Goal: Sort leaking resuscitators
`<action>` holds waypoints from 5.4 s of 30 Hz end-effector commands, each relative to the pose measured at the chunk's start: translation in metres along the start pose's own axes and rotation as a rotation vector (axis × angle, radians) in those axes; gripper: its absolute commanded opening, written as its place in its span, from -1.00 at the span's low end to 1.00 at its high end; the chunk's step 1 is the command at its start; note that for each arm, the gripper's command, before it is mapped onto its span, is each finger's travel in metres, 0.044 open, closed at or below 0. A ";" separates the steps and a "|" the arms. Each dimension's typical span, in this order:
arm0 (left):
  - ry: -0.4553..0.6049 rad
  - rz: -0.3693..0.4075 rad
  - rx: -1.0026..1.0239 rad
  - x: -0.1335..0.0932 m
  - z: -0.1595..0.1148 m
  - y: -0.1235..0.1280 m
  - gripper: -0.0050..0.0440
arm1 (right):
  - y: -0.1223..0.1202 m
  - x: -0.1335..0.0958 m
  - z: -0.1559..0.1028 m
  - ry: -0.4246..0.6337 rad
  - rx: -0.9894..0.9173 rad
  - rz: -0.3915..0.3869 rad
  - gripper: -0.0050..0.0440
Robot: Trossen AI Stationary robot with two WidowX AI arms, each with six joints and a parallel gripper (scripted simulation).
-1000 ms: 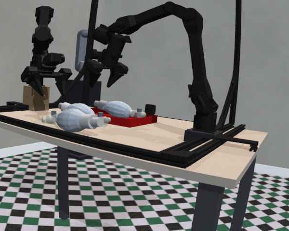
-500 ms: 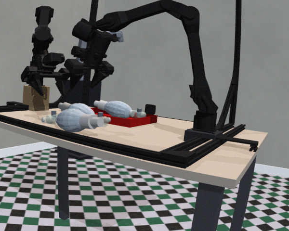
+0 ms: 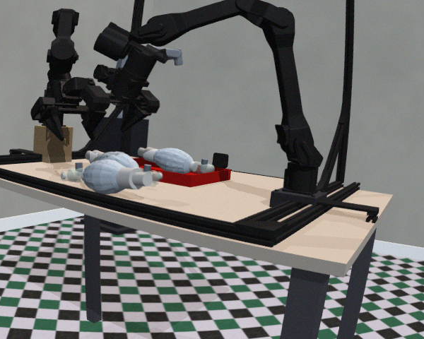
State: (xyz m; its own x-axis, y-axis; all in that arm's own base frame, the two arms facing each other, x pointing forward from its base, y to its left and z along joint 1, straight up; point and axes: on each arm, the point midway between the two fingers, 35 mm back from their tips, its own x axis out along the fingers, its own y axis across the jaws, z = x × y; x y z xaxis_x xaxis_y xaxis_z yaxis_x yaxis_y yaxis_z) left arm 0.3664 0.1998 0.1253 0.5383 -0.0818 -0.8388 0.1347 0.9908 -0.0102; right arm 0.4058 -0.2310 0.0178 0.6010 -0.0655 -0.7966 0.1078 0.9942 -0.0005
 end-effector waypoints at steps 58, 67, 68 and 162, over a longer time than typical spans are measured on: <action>-0.034 0.009 0.011 0.078 -0.071 0.025 1.00 | 0.001 0.083 -0.060 -0.001 -0.007 0.013 -0.80; -0.033 0.010 0.010 0.078 -0.072 0.025 1.00 | 0.000 0.083 -0.060 -0.001 -0.008 0.013 -0.80; -0.033 0.010 0.010 0.078 -0.072 0.025 1.00 | 0.000 0.083 -0.060 -0.001 -0.008 0.013 -0.80; -0.030 0.011 0.010 0.078 -0.072 0.025 1.00 | 0.000 0.083 -0.060 -0.001 -0.009 0.012 1.00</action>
State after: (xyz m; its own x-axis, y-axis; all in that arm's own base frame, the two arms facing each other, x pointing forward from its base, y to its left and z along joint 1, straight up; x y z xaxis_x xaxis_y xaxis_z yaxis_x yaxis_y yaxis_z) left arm 0.3525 0.2264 0.0210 0.5675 -0.0751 -0.8199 0.1368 0.9906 0.0039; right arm 0.4083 -0.2312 -0.0845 0.6025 -0.0538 -0.7963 0.0929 0.9957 0.0030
